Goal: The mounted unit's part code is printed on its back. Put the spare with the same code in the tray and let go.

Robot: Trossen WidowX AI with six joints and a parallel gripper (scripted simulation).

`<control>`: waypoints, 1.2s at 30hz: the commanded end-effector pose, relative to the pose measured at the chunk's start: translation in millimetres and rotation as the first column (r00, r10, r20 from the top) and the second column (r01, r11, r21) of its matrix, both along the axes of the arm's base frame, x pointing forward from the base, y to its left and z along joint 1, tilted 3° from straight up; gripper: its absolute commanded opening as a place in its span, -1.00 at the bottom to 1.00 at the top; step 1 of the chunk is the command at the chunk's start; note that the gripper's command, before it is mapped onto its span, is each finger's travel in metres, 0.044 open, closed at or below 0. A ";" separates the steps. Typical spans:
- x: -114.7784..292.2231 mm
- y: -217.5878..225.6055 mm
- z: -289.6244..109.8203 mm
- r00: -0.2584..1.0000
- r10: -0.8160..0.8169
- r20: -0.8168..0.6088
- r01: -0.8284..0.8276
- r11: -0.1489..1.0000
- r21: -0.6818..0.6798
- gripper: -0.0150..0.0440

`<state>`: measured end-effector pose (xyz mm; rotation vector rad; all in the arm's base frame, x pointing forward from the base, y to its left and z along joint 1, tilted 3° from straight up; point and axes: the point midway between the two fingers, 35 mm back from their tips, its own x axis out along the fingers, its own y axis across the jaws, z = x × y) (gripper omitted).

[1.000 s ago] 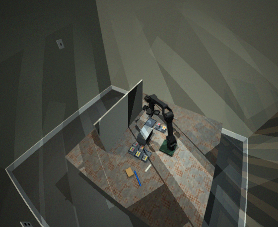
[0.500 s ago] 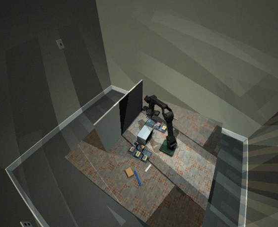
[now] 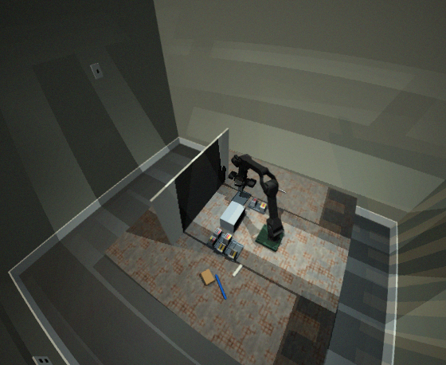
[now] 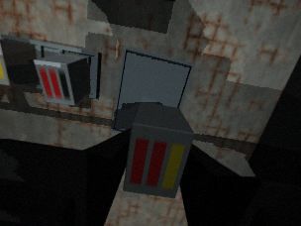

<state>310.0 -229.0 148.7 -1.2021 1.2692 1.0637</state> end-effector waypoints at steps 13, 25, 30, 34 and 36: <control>1.1 -0.7 -11.1 1.000 0.005 0.002 -0.005 1.000 0.001 -0.49; 1.4 -1.2 -19.2 1.000 0.005 0.002 -0.005 1.000 0.001 -0.49; 1.4 -1.3 -22.6 1.000 0.005 0.002 -0.005 1.000 0.001 -0.49; 1.4 -1.4 -25.3 1.000 0.005 0.002 -0.005 1.000 0.001 -0.49; 1.4 -1.4 -26.7 1.000 0.005 0.002 -0.005 1.000 0.001 -0.49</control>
